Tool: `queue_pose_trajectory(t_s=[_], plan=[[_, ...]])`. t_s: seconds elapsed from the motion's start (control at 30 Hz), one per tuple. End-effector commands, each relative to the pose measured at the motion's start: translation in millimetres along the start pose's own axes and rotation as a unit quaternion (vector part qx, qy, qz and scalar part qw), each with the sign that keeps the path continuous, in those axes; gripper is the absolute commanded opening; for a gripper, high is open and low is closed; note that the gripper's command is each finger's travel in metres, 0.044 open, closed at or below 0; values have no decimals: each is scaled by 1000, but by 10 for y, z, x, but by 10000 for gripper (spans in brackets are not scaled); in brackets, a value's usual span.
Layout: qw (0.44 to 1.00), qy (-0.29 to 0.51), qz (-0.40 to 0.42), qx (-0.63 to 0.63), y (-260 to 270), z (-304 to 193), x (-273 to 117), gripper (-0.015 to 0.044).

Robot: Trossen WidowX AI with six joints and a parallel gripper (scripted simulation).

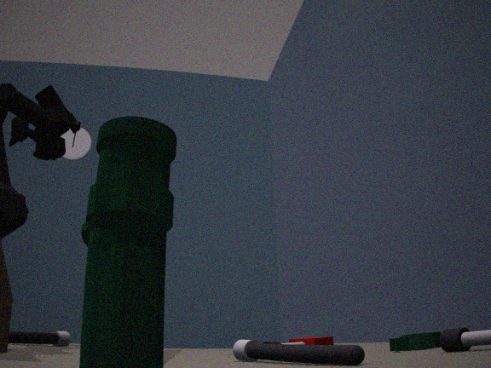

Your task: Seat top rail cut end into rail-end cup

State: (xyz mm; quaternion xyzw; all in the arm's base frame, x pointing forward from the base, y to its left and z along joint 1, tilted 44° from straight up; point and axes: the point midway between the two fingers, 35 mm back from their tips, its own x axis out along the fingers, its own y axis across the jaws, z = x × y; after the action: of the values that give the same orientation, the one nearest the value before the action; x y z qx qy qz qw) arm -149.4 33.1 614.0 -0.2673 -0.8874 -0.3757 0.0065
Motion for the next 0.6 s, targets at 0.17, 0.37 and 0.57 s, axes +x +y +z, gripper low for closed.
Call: queue_pose_trajectory(t_s=[0.17, 0.37, 0.57], plan=[[973, -38, 126, 190, 785, 746, -124, 440], [925, -41, 222, 306, 1185, 1197, -386, 440], [863, -29, 311, 396, 1473, 1593, -727, 440]])
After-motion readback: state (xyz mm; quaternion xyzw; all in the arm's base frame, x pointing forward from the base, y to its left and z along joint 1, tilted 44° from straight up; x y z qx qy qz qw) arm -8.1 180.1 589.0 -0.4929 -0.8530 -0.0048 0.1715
